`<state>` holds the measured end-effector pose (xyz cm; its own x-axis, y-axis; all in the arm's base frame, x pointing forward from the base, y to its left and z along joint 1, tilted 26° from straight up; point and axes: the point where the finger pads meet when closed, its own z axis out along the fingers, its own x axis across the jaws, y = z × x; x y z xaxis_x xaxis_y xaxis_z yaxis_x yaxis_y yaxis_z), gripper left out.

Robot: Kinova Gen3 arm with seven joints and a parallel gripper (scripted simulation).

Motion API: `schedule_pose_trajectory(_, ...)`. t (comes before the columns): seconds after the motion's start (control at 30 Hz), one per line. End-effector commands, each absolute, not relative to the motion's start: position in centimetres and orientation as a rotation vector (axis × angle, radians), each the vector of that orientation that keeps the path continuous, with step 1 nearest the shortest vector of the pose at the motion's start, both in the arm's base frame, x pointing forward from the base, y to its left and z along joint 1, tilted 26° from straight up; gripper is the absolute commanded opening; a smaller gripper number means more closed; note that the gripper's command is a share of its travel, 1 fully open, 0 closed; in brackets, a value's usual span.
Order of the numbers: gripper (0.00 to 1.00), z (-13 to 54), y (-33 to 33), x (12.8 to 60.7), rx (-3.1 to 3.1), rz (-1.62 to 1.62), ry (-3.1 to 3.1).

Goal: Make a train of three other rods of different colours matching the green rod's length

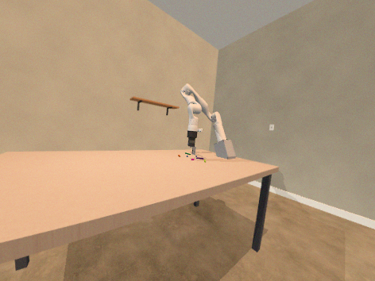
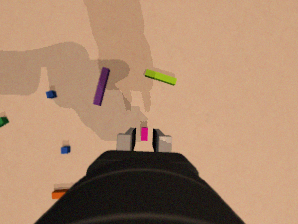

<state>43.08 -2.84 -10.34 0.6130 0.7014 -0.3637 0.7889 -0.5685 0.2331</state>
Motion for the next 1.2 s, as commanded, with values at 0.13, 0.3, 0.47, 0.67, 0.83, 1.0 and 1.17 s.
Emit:
schedule_pose_trajectory(0.13,0.54,-11.1,-3.1,42.9,2.47,-0.332,1.195)
schedule_pose_trajectory(0.3,0.54,-11.8,-3.4,42.9,2.47,-0.332,1.195)
schedule_pose_trajectory(0.47,0.54,-12.3,-3.7,42.9,2.47,-0.332,1.195)
schedule_pose_trajectory(0.67,0.54,-12.6,-3.8,42.9,2.47,-0.332,1.195)
schedule_pose_trajectory(0.83,0.54,-12.7,-3.9,42.9,2.47,-0.332,1.195)
schedule_pose_trajectory(1.0,0.54,-12.8,-3.9,42.9,2.47,-0.332,1.195)
schedule_pose_trajectory(1.17,0.54,-12.8,-3.9,42.9,2.47,-0.332,1.195)
